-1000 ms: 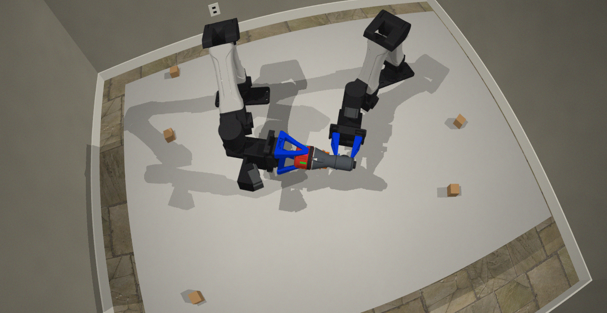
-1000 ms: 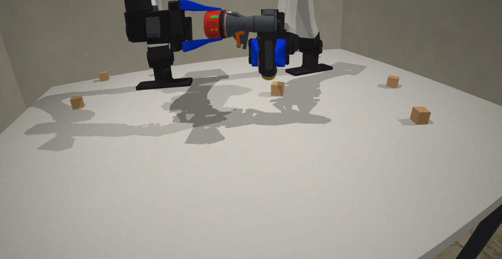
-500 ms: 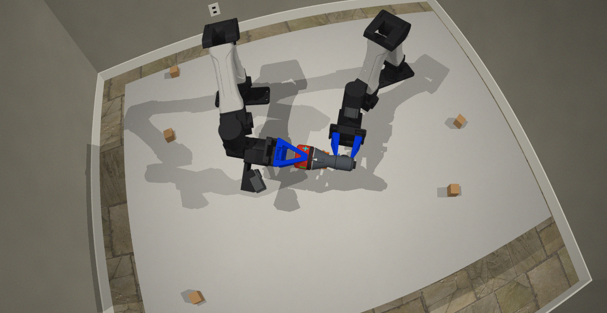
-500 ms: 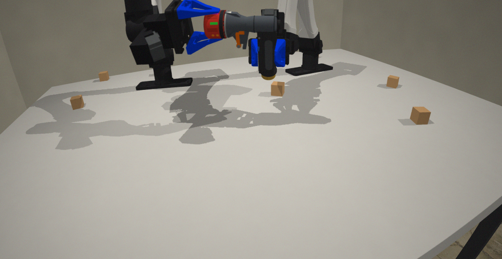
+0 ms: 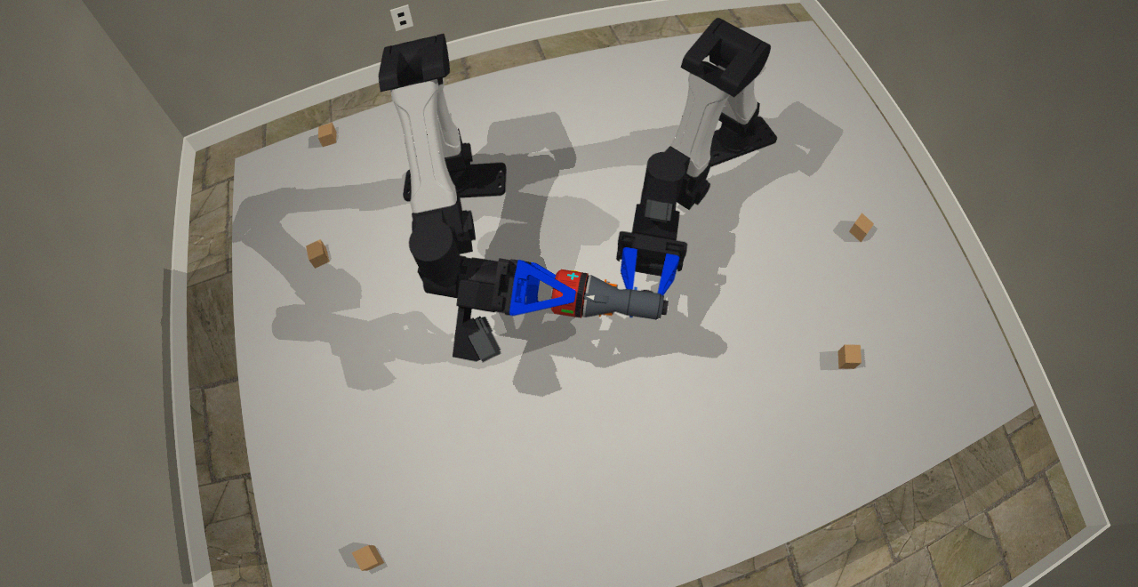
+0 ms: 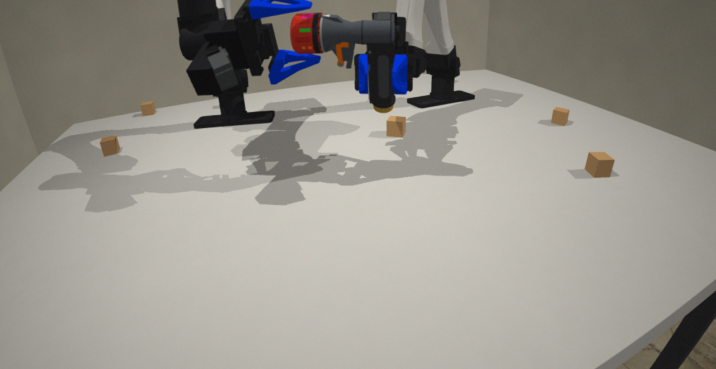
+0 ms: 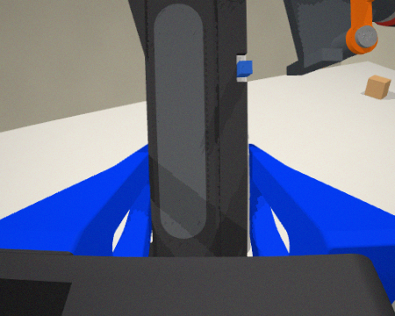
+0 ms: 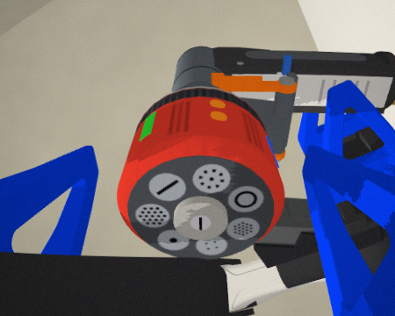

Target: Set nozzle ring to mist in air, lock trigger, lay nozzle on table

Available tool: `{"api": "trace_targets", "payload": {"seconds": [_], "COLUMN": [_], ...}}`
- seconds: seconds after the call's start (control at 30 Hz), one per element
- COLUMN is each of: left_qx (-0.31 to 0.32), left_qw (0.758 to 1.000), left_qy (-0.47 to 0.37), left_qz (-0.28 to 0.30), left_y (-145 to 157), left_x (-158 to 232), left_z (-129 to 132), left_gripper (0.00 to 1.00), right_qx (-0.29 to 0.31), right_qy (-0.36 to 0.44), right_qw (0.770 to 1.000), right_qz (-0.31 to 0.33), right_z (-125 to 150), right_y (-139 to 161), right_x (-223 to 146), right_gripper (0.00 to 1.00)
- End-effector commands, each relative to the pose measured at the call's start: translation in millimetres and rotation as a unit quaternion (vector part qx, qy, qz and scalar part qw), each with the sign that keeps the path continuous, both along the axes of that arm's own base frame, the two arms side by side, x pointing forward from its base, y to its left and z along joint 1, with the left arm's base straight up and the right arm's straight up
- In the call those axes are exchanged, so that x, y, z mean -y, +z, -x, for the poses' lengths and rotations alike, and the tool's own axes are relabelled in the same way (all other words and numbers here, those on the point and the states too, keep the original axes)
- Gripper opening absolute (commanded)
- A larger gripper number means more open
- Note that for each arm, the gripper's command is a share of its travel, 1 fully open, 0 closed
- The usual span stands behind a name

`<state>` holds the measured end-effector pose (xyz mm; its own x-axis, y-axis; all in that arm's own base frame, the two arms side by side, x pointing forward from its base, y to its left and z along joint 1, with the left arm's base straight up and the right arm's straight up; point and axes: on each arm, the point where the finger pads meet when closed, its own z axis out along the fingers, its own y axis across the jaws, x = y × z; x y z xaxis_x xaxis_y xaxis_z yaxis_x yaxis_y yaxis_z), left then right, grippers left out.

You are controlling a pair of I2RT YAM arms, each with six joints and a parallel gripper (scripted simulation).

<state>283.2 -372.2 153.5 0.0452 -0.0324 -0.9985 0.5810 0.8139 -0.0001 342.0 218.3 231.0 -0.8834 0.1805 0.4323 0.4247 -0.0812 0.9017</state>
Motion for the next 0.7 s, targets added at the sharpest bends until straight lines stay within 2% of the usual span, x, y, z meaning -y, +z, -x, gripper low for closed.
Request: {"api": "trace_targets", "payload": {"seconds": [0.0,0.07,0.23,0.33,0.43,0.53,0.67], "left_qx": [0.046,0.046,0.046,0.046,0.046,0.046,0.046], "left_qw": [0.995,0.995,0.995,0.995,0.995,0.995,0.995], "left_qy": [-0.002,-0.002,-0.002,-0.002,-0.002,-0.002,-0.002], "left_qz": [0.092,0.092,0.092,0.092,0.092,0.092,0.092], "left_y": [60.5,60.5,60.5,60.5,60.5,60.5,60.5], "left_x": [1.9,1.9,1.9,1.9,1.9,1.9,1.9], "left_z": [-0.1,-0.1,-0.1,-0.1,-0.1,-0.1,-0.1], "left_gripper": [0.36,0.36,0.36,0.36,0.36,0.36,0.36], "right_qx": [0.001,0.017,0.024,0.037,0.105,0.112,0.216], "right_qy": [-0.002,0.0,0.002,0.004,0.006,0.003,0.005], "right_qw": [1.0,1.0,1.0,0.999,0.994,0.993,0.976], "right_qz": [-0.002,-0.004,-0.002,-0.006,0.011,0.018,0.036], "right_z": [-0.3,9.4,9.4,8.2,7.9,4.2,7.4], "right_y": [-2.6,8.1,7.9,21.2,16.0,7.1,13.6], "right_x": [1.6,10.8,19.5,11.9,9.6,11.8,9.7], "right_gripper": [0.92,0.92,0.92,0.92,0.92,0.92,0.92]}}
